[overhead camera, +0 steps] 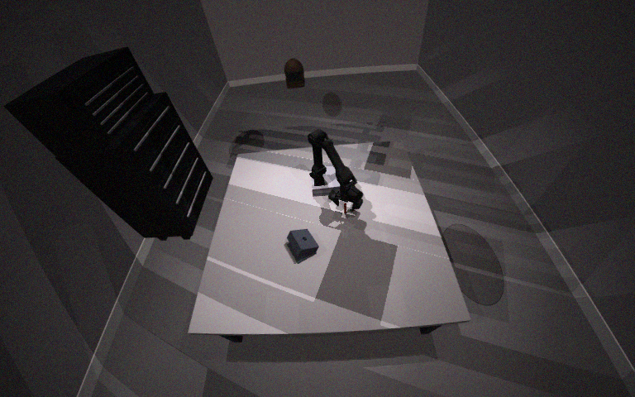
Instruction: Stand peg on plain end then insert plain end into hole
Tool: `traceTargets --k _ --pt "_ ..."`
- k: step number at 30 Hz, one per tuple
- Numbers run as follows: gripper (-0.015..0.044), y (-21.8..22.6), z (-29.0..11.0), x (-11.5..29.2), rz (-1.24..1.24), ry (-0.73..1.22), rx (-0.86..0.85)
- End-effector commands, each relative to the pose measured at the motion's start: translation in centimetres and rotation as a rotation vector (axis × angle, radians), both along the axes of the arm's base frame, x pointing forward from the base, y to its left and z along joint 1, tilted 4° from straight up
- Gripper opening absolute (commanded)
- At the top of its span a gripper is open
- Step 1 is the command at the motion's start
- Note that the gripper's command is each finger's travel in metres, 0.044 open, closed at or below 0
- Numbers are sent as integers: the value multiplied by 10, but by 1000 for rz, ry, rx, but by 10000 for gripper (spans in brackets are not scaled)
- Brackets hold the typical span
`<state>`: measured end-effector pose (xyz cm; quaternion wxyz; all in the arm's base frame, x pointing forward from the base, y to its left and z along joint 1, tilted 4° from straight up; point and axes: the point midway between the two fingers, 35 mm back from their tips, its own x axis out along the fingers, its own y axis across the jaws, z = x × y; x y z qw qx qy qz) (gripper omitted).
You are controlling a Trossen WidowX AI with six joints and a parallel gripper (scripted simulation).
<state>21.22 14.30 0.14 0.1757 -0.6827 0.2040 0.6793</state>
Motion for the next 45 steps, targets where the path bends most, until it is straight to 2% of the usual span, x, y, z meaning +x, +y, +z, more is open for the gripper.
traceTargets --k 1,4,20,23,30,45 --pt "440 -1 -7 -2 3 8 -4" --pt "440 -1 -7 -2 3 8 -4" --pt "20 -1 -4 -1 0 2 -2" --pt "0 -1 -4 -1 0 2 -2" --pt "0 0 1 0 0 3 -2" --pt "0 2 66 1 3 7 -3"
